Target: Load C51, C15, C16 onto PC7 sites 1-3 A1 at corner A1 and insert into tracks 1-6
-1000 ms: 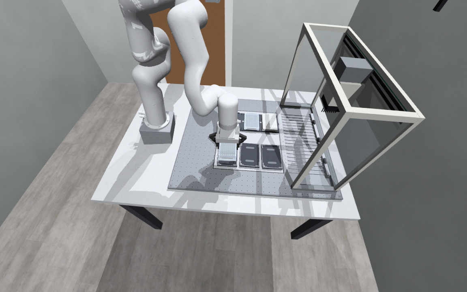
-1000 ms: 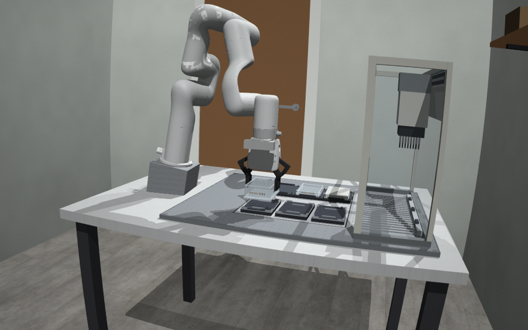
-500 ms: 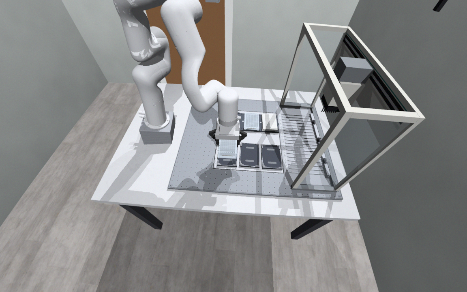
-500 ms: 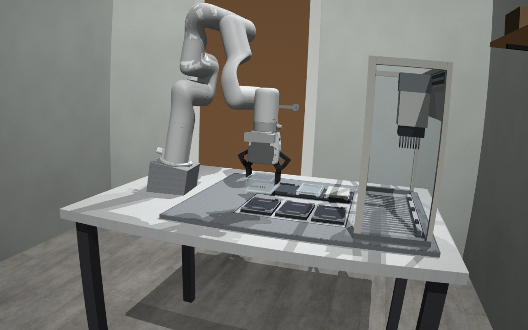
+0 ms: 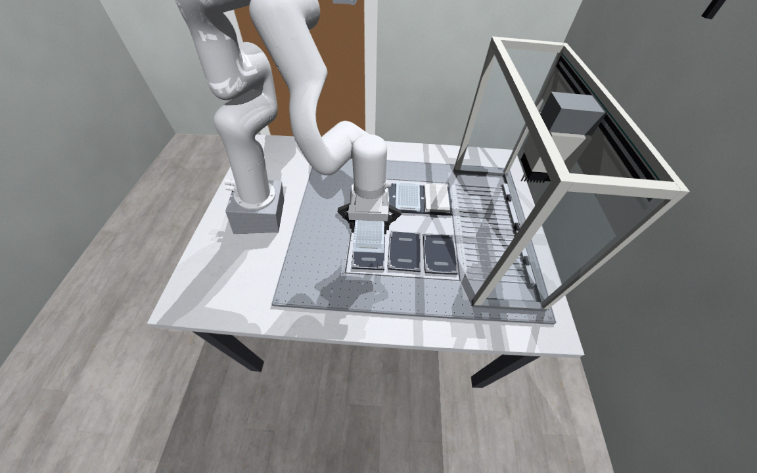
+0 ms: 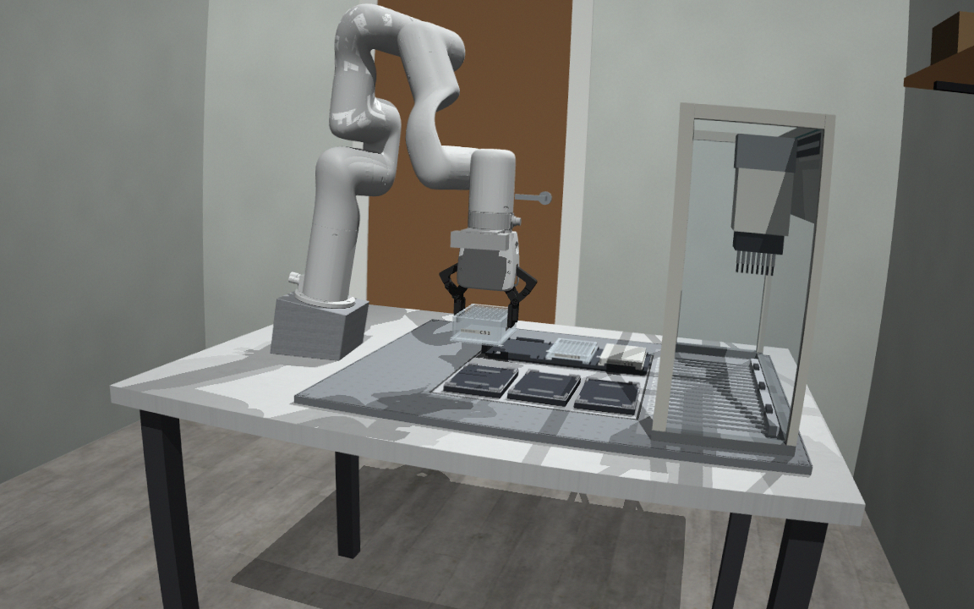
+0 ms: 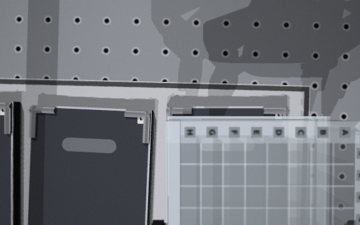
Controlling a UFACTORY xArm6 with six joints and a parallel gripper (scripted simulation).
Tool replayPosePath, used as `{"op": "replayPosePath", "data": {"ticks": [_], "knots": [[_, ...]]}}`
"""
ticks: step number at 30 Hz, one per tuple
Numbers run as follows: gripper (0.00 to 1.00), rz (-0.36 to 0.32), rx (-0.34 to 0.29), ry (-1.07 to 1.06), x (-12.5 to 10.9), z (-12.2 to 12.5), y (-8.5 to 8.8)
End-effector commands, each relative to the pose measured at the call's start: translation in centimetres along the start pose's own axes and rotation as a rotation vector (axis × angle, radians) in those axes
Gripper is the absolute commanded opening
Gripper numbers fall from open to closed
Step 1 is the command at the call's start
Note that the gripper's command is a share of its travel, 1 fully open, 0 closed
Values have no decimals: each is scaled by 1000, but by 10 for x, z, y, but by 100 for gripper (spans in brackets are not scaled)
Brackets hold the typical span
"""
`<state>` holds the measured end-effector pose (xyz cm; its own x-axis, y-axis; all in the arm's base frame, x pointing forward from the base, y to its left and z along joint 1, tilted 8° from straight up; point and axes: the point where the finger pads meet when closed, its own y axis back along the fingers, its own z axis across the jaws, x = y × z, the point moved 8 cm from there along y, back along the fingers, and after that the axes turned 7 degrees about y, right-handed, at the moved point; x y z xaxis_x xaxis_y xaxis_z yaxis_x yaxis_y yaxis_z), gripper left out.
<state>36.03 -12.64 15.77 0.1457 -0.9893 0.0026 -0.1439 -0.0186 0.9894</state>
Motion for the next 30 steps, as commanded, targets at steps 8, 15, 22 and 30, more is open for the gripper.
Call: {"op": "replayPosePath", "data": {"ticks": [8, 15, 22, 30], "knots": [[0, 2, 3, 0, 0, -1, 17], [0, 2, 3, 0, 0, -1, 29], [0, 2, 3, 0, 0, -1, 37], [0, 2, 3, 0, 0, -1, 51]]}}
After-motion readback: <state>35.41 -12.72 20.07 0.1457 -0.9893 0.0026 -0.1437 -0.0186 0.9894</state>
